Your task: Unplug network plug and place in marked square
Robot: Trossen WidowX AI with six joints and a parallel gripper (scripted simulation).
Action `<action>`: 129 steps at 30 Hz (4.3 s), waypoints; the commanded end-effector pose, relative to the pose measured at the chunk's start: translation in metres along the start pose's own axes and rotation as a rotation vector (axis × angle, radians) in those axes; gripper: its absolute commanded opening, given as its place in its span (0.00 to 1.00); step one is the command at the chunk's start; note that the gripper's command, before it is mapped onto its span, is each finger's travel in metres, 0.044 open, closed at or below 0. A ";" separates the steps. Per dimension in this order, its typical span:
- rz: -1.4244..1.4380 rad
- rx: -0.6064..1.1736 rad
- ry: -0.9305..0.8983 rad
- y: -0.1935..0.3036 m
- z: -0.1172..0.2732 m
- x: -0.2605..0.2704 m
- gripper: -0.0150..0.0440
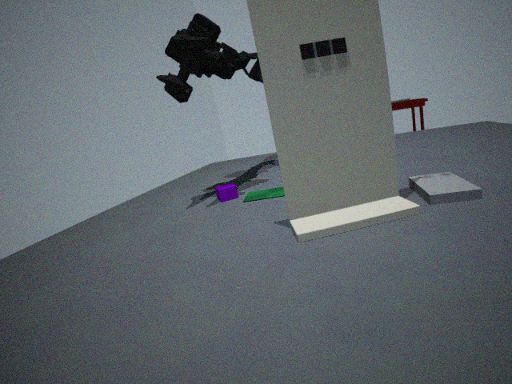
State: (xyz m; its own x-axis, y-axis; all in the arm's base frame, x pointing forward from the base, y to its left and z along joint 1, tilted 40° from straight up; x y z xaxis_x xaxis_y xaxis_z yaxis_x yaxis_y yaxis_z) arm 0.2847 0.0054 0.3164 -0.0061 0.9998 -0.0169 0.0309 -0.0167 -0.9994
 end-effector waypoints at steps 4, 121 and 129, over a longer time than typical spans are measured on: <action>-0.075 0.046 -0.059 0.021 -0.003 0.010 0.75; -0.790 0.650 -0.406 0.225 -0.061 0.139 0.27; -0.790 0.650 -0.406 0.224 -0.060 0.138 0.25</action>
State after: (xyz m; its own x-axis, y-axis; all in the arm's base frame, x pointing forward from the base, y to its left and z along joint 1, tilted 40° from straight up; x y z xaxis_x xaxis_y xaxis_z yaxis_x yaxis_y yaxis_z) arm 0.3510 0.1410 0.0921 -0.1288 0.6570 0.7428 -0.6577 0.5040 -0.5599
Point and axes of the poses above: the point midway between the two fingers, 35 mm back from their tips, its own z axis back along the fingers, its own x axis across the jaws, y = z × x, the point moved 3 cm from there along z, back along the fingers, and after that the axes turned 2 degrees about z, right-handed, at the moved point
